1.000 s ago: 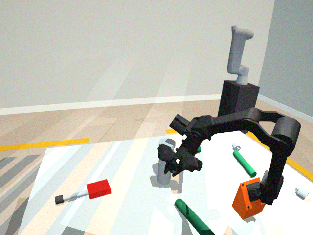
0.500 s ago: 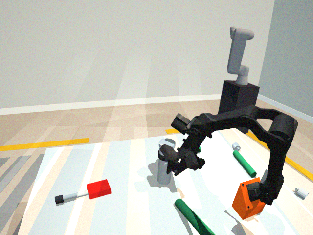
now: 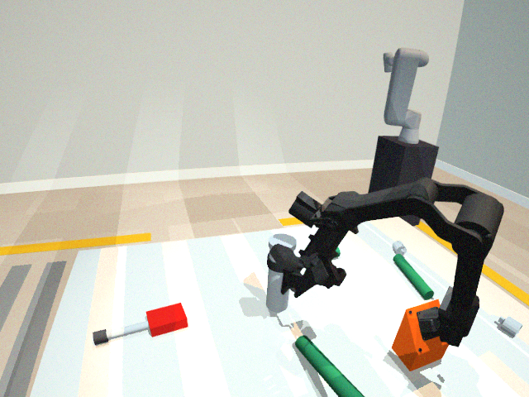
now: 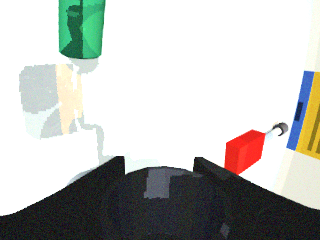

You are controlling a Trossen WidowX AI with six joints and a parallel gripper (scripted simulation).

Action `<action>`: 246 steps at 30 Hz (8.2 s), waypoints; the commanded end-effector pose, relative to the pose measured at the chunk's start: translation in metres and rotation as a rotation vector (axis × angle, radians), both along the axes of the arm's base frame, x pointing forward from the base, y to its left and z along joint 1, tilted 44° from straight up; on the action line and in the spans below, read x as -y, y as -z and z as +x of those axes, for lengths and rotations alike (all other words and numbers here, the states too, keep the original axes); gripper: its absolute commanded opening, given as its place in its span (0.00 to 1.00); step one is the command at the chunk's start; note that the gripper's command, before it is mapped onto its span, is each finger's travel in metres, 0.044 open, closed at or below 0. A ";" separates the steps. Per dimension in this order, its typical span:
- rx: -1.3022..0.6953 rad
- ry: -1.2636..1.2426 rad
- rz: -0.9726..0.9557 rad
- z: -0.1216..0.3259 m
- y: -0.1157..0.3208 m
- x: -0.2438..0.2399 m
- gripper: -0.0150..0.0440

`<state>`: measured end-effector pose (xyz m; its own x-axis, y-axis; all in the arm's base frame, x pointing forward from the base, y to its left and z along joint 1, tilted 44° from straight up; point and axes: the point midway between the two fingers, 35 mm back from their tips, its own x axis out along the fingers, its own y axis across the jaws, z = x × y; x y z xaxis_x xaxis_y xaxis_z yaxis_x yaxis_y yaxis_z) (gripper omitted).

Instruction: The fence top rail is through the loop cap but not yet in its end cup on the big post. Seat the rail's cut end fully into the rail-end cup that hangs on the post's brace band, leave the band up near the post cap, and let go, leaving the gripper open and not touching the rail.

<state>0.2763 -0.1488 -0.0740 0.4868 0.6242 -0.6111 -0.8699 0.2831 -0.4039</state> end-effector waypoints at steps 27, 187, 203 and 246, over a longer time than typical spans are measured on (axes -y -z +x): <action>0.004 -0.005 0.002 -0.002 -0.045 -0.001 1.00; -2.124 2.175 0.773 -0.010 -0.069 -0.180 0.25; -1.712 2.420 0.771 -0.011 -0.112 -0.104 0.25; -1.747 2.408 0.770 -0.009 -0.112 -0.098 0.25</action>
<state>0.2669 -0.0470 0.0379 -0.0069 0.4577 -0.8891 0.9969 0.0729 0.0298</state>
